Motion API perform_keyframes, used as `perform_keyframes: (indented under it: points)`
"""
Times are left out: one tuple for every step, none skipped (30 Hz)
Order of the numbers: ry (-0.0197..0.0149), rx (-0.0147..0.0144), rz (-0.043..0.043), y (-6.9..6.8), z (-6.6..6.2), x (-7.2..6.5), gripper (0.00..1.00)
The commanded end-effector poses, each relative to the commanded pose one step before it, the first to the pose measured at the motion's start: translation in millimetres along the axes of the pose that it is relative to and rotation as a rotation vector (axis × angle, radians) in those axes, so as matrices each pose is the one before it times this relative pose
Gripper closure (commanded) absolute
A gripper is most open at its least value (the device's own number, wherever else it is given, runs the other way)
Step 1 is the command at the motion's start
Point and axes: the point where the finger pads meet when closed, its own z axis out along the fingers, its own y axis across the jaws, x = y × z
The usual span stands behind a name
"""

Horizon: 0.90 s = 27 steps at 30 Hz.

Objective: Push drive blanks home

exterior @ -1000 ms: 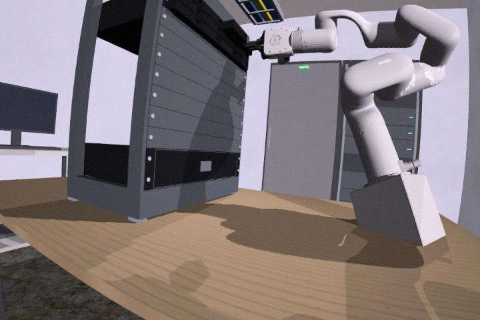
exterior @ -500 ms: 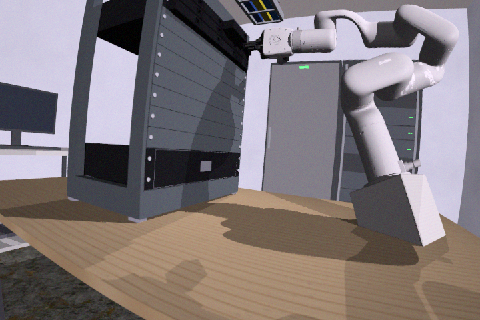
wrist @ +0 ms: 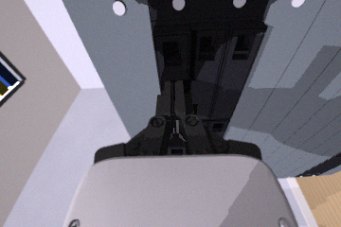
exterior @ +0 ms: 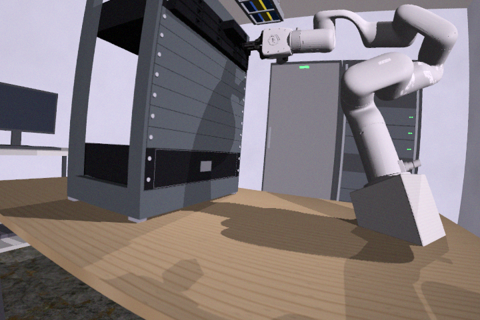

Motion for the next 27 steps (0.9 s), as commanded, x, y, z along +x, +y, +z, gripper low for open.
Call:
perform_keyframes:
  points:
    - [0.00177,0.00352,0.00009,-1.82,0.63,0.77,1.0]
    - [0.0,0.0,0.0,0.0,0.0,0.0,1.0]
    - [0.0,0.0,0.0,0.0,0.0,0.0,1.0]
    - [0.0,0.0,0.0,0.0,0.03,0.0,1.0]
    - [0.0,0.0,0.0,0.01,0.19,0.01,1.0]
    - [0.0,0.0,0.0,0.01,0.4,0.02,1.0]
    - [0.0,0.0,0.0,0.02,0.56,0.02,1.0]
    - [0.0,0.0,0.0,0.0,0.0,0.0,1.0]
    - [0.0,0.0,0.0,0.0,0.0,0.0,1.0]
    - [0.0,0.0,0.0,0.02,0.62,0.02,1.0]
    - [0.0,0.0,0.0,0.02,0.56,0.02,1.0]
    - [0.0,0.0,0.0,0.01,0.4,0.01,1.0]
    - [0.0,0.0,0.0,0.01,0.2,0.0,1.0]
    - [0.0,0.0,0.0,0.0,0.03,0.0,1.0]
    - [0.0,0.0,0.0,0.0,0.0,0.0,1.0]
    - [0.0,0.0,0.0,0.0,0.0,0.0,1.0]
    - [0.0,0.0,0.0,0.0,0.0,0.0,1.0]
    - [0.0,0.0,0.0,0.0,0.0,0.0,1.0]
    - [0.0,0.0,0.0,0.0,0.0,0.0,1.0]
    - [0.0,0.0,0.0,0.0,0.0,0.0,1.0]
    - [0.0,0.0,0.0,0.0,0.03,0.0,1.0]
    - [0.0,0.0,0.0,0.01,0.19,0.0,1.0]
    - [0.0,0.0,0.0,0.02,0.4,-0.01,1.0]
    - [0.0,0.0,0.0,0.03,0.56,-0.01,1.0]
    - [0.0,0.0,0.0,0.0,0.0,0.0,1.0]
    - [0.0,0.0,0.0,0.0,0.0,0.0,1.0]
    - [0.0,0.0,0.0,0.04,0.62,-0.02,1.0]
